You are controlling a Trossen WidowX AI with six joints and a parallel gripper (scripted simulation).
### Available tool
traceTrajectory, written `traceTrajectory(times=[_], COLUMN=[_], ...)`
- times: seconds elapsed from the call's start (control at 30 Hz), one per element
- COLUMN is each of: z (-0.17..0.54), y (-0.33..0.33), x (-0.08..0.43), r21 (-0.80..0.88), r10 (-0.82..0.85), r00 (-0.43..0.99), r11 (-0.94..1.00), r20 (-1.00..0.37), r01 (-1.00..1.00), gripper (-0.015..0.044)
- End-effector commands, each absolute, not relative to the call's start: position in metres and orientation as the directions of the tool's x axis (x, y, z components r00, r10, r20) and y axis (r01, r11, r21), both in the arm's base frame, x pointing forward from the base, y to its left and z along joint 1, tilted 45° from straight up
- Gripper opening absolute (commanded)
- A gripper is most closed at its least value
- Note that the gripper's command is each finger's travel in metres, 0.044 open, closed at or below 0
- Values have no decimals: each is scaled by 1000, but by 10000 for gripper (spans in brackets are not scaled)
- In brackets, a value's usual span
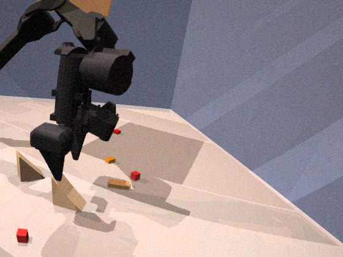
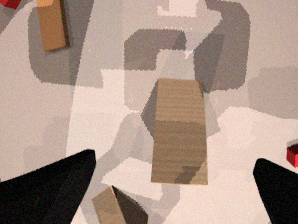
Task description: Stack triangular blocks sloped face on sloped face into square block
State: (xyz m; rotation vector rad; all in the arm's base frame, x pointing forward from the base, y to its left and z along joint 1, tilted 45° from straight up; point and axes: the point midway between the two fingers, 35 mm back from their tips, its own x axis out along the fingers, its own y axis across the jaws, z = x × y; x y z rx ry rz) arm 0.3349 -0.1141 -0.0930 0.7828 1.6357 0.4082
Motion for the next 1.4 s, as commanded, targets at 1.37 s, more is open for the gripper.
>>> traceTrajectory(times=[1.37], z=[-145], y=[-71], x=[326], r21=[657], r10=[692], r00=[-56], r11=[704], r20=[-719], r01=[271], gripper=[387])
